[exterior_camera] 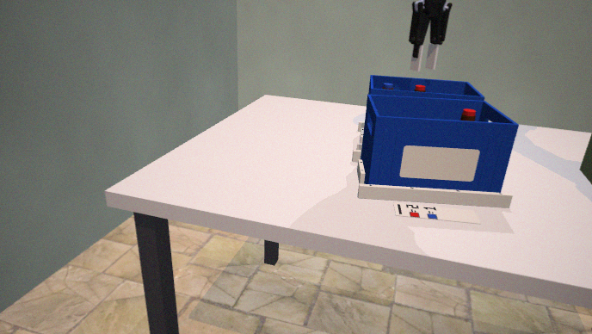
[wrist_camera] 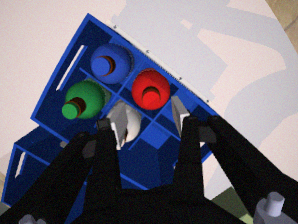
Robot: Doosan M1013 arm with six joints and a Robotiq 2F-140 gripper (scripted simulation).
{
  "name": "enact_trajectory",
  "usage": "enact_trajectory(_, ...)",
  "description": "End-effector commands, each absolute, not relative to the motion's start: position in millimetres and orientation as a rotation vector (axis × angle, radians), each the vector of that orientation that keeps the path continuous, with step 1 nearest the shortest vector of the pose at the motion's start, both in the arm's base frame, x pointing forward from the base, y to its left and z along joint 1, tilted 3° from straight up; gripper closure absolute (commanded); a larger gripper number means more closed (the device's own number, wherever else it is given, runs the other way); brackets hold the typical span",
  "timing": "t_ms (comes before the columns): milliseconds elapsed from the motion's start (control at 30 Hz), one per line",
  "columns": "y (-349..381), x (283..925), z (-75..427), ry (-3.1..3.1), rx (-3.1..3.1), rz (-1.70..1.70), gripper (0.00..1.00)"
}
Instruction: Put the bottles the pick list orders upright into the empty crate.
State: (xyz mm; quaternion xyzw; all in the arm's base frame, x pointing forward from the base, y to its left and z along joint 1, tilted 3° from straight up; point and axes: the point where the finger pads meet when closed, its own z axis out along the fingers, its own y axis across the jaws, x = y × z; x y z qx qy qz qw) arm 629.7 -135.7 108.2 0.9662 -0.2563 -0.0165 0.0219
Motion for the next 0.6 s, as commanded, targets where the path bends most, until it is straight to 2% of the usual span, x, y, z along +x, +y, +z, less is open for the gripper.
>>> enact_trajectory(0,-136,630,106,-0.794,2.994,-0.051,0.62)
enact_trajectory(567,-136,629,86,-0.794,2.994,-0.051,0.62)
